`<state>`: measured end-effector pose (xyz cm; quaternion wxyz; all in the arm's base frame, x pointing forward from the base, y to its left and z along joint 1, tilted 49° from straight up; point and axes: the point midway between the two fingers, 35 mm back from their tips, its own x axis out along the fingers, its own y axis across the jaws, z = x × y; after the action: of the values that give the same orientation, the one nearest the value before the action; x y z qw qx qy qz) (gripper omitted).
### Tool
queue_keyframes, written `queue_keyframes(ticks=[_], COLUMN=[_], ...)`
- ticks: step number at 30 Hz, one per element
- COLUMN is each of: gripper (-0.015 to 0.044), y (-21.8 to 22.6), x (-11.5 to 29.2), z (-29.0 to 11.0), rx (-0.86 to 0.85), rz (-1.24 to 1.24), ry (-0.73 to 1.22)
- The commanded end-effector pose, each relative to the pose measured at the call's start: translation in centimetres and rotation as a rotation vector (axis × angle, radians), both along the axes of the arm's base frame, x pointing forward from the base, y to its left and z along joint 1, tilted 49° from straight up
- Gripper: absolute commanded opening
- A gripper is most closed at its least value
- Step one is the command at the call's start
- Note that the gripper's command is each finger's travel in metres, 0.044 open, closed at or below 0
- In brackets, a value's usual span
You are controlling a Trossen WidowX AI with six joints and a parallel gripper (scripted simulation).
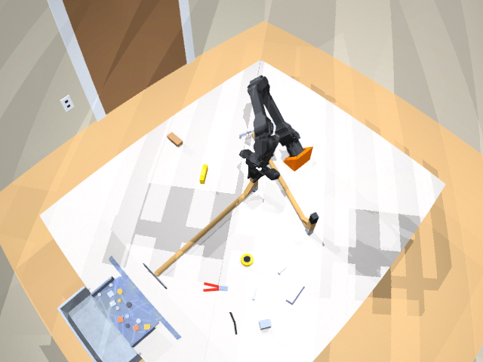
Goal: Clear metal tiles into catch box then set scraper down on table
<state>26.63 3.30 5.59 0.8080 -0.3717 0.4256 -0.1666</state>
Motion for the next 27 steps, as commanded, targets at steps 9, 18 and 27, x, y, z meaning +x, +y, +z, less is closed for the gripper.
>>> queue_keyframes(ticks=[9,18,27], gripper=[0.0,0.0,0.0], y=[0.4,0.3,0.2], x=[2.1,3.5,4.8], z=[0.4,0.6,0.7], rx=[0.01,0.012,0.012], rz=[0.002,0.001,0.0], ry=[-0.009,-0.01,-0.012])
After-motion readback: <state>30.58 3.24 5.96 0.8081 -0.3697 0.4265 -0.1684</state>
